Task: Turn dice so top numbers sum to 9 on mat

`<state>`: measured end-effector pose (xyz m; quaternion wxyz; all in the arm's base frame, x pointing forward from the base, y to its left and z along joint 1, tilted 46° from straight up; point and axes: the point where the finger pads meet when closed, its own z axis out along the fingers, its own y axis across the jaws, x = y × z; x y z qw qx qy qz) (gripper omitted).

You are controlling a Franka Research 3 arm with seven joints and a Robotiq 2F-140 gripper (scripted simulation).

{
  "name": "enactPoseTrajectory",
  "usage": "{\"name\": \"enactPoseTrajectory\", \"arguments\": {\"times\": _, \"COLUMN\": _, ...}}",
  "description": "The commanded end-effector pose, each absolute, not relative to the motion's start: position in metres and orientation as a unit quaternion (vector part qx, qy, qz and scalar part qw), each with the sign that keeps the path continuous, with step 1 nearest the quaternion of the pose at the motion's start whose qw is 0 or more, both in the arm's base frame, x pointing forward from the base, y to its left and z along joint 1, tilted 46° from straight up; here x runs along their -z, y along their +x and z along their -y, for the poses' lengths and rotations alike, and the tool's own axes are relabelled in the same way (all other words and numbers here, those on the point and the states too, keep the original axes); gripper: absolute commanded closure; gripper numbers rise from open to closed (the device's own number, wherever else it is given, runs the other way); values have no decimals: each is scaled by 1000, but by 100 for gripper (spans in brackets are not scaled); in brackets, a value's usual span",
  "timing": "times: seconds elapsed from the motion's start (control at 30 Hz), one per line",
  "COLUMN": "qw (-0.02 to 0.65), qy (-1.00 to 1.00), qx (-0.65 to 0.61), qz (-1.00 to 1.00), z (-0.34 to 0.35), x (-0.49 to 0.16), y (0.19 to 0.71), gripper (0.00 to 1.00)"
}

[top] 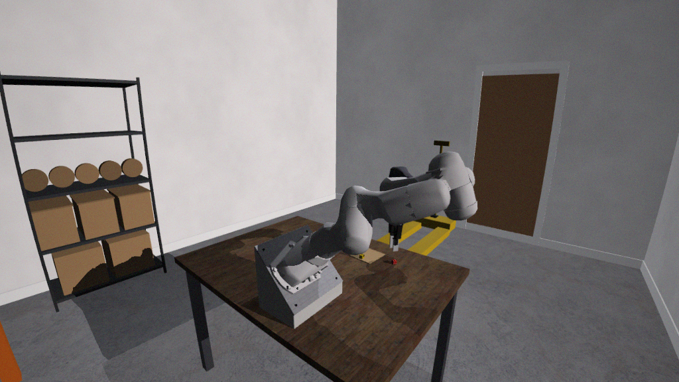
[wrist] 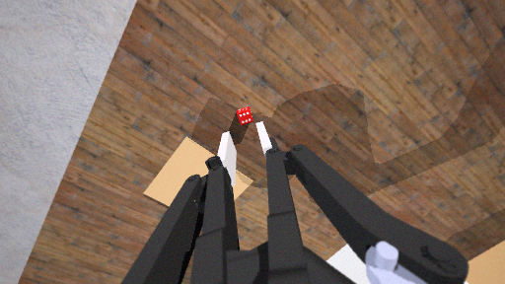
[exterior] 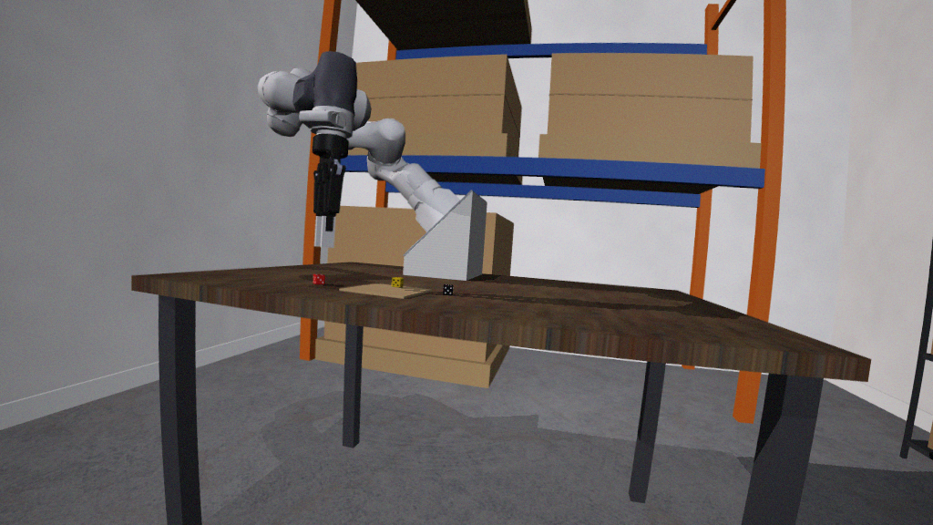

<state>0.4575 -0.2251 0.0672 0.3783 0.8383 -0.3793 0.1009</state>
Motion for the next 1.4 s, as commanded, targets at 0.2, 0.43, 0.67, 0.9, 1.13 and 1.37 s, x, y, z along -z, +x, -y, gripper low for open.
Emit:
{"name": "enactPoseTrajectory", "arguments": {"times": 0.2, "qw": 380, "qy": 840, "qx": -97, "qz": 375, "z": 227, "x": -69, "y": 457, "gripper": 79}}
{"name": "enactPoseTrajectory", "arguments": {"times": 0.43, "qw": 380, "qy": 840, "qx": -97, "qz": 375, "z": 227, "x": -69, "y": 457, "gripper": 79}}
{"name": "enactPoseTrajectory", "arguments": {"times": 0.67, "qw": 380, "qy": 840, "qx": -97, "qz": 374, "z": 227, "x": -68, "y": 457, "gripper": 79}}
{"name": "enactPoseTrajectory", "arguments": {"times": 0.9, "qw": 380, "qy": 840, "qx": -97, "qz": 374, "z": 230, "x": -65, "y": 456, "gripper": 79}}
{"name": "enactPoseTrajectory", "arguments": {"times": 1.13, "qw": 380, "qy": 840, "qx": -97, "qz": 374, "z": 235, "x": -61, "y": 456, "gripper": 79}}
{"name": "enactPoseTrajectory", "arguments": {"times": 1.37, "qw": 380, "qy": 840, "qx": -97, "qz": 374, "z": 242, "x": -54, "y": 454, "gripper": 79}}
